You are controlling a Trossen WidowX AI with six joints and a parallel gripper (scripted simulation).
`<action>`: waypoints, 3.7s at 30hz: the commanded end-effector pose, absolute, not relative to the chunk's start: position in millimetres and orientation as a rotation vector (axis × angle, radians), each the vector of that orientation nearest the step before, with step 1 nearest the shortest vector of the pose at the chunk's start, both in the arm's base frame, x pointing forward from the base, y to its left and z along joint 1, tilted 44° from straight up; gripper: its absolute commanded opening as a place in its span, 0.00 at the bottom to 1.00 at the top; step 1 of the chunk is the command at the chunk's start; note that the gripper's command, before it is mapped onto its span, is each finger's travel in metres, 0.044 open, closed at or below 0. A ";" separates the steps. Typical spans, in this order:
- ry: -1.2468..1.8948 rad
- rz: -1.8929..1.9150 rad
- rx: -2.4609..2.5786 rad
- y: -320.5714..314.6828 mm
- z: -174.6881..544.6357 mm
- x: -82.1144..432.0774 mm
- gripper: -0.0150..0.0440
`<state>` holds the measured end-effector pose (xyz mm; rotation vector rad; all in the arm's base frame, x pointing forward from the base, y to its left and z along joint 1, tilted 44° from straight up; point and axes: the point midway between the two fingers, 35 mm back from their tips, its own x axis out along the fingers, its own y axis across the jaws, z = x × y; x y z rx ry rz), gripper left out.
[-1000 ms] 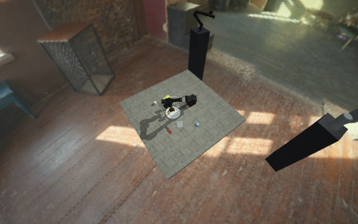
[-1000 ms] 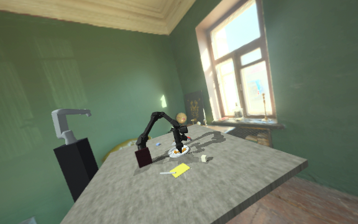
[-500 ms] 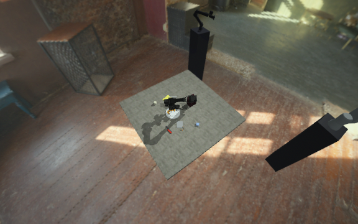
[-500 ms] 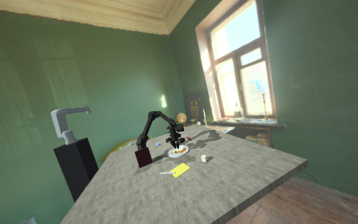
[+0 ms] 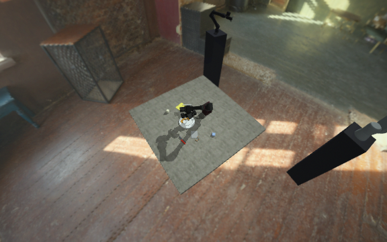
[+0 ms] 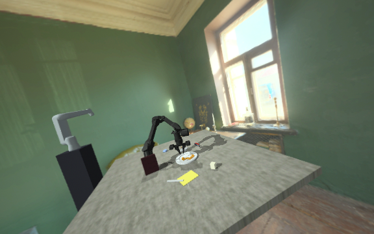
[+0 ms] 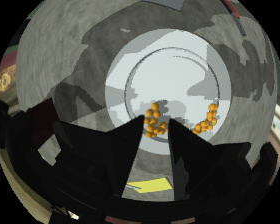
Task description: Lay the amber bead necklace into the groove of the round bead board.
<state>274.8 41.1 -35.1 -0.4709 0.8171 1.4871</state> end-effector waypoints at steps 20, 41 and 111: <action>0.796 1.495 -0.489 58.7 -50.8 272.8 0.46; 0.793 1.498 -0.496 68.0 -59.3 271.1 0.25; 0.797 1.496 -0.477 56.9 -60.7 237.8 0.61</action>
